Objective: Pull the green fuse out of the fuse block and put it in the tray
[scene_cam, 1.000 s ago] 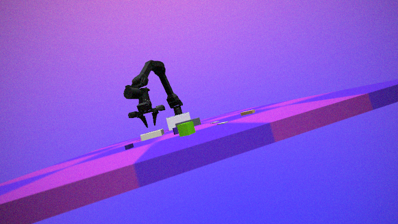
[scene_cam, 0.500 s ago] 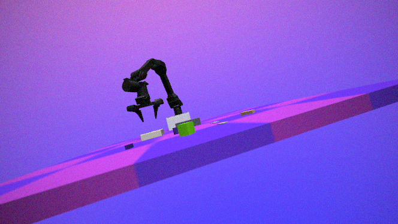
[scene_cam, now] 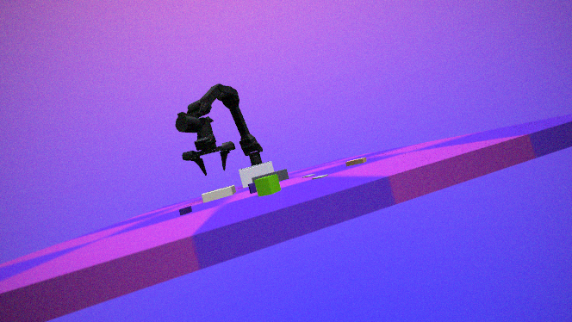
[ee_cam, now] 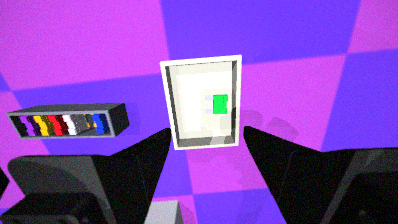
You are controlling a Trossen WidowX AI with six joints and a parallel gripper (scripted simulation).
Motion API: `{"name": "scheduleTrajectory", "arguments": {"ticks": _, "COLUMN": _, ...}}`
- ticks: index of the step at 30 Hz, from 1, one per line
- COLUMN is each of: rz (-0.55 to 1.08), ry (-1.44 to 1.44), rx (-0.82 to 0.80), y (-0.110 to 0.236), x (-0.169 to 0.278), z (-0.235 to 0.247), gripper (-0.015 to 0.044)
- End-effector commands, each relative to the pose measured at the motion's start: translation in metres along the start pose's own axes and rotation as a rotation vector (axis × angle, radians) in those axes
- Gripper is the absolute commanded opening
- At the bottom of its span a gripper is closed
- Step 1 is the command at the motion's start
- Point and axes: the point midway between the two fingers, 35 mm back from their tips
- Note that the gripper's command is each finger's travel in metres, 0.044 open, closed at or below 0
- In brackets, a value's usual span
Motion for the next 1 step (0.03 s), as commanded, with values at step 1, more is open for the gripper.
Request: {"name": "scheduleTrajectory", "arguments": {"ticks": 1, "rz": 0.000, "ry": 0.000, "rx": 0.000, "y": -0.0001, "x": 0.0000, "z": 0.0000, "gripper": 0.0330}}
Point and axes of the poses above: the point midway between the two fingers, 35 mm back from their tips, its own y axis back along the fingers, its own z axis across the jaws, x = y × z, and after that the axes turned 4 degrees about -y, right-handed
